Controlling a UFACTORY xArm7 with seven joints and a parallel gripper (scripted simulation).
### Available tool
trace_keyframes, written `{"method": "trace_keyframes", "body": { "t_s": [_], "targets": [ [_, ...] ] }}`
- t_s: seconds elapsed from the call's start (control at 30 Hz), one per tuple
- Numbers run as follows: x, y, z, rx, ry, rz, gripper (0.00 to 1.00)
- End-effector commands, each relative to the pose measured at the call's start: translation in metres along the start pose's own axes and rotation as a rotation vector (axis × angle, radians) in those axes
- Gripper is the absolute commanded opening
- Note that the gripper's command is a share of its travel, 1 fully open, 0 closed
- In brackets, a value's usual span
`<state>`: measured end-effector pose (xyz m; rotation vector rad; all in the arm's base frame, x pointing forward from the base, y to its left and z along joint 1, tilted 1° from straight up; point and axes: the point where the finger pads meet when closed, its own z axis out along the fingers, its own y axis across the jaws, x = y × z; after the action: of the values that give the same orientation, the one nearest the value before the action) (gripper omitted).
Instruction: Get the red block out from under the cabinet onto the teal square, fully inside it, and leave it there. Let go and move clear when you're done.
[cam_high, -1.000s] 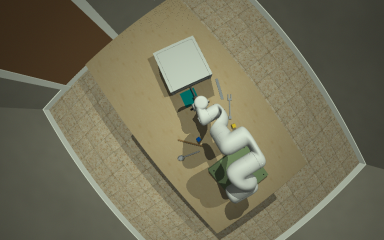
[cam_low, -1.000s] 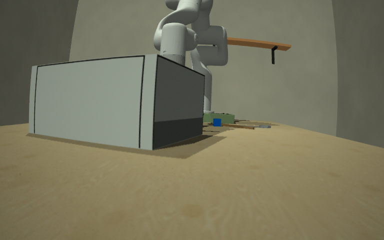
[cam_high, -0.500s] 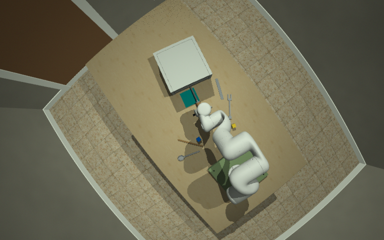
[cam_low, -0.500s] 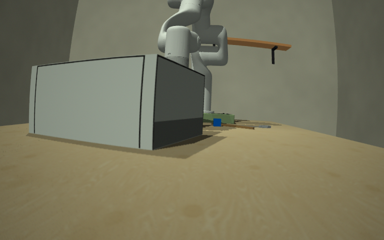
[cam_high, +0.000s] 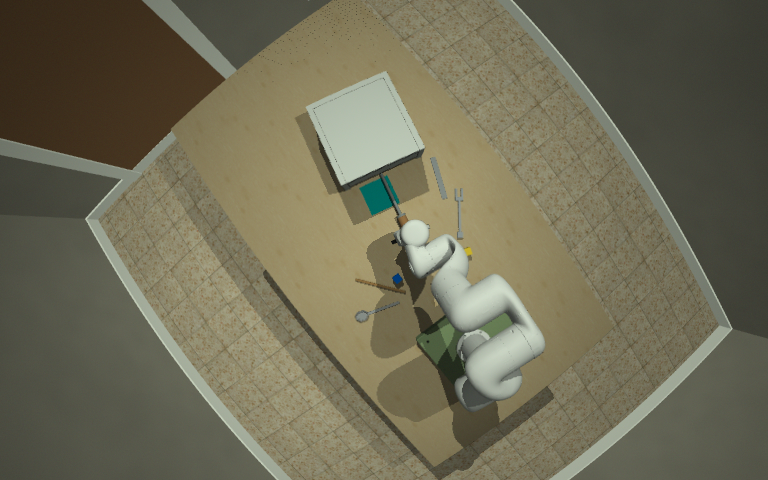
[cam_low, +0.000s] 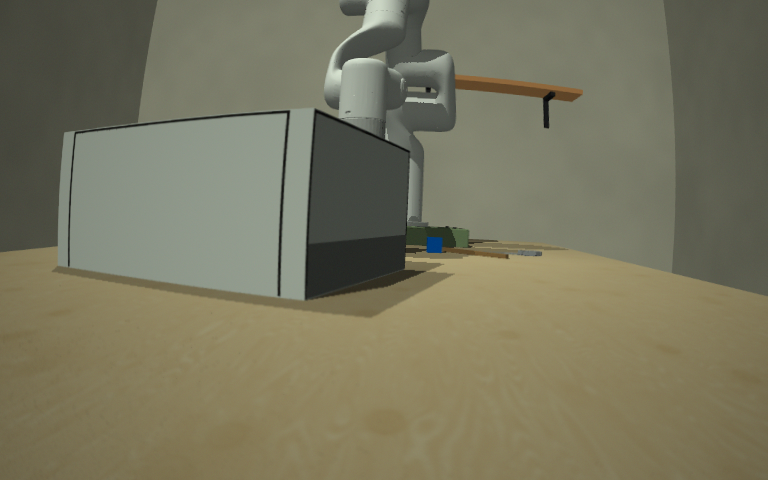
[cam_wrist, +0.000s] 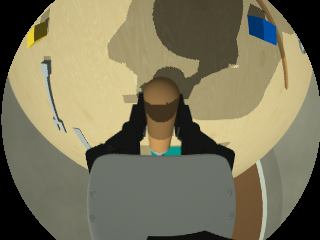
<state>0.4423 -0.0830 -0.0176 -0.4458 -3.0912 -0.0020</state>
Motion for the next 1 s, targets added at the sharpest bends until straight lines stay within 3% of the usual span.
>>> {"method": "trace_keyframes", "body": {
  "t_s": [0.0,0.97],
  "targets": [
    [0.014,0.0,-0.002,0.0,-0.006,0.0,0.0],
    [0.071,0.0,-0.002,0.0,-0.006,-0.001,0.0]
  ]
}}
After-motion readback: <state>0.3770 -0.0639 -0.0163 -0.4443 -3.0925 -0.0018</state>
